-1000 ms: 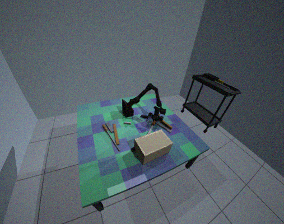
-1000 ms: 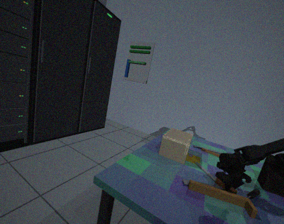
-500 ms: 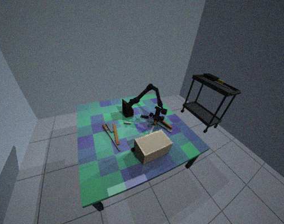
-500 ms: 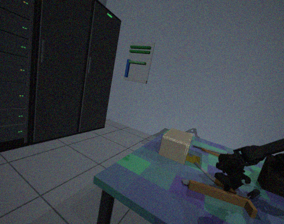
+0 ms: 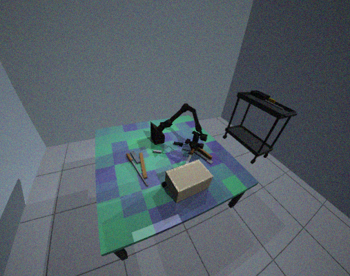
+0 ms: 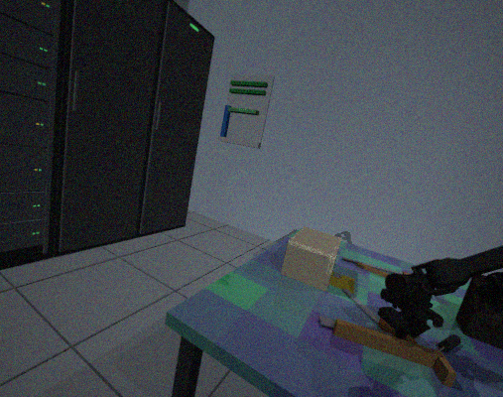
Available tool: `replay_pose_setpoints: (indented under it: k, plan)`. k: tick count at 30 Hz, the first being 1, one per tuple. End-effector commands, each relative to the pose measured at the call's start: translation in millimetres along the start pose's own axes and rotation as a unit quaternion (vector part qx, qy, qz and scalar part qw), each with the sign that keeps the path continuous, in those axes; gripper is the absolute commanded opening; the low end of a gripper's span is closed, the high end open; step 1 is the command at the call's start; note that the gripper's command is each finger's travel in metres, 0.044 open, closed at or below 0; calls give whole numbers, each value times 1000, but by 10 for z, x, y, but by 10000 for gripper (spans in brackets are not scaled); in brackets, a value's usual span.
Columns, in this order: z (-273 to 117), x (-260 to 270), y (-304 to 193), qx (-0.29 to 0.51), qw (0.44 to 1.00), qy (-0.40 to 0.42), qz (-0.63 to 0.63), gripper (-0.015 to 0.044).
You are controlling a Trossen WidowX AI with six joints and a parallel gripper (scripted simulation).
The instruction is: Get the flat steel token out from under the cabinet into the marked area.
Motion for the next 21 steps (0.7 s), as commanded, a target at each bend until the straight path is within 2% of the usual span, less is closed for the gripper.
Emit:
replay_pose_setpoints:
  k: [1, 21]
  plan:
    - [-20, 68, -17, -1, 1000, 5, -3, 0]
    - [-16, 42, 249, -2, 1000, 4, -3, 0]
Point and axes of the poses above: the point midway between the two fingers, 35 mm back from their tips, its own z axis out along the fingers, its own x axis across the jaws, y = z × x, the point moved 1 cm from there along -z, back along the fingers, and after that the axes turned 5 degrees about -z, right-handed, at the moved point
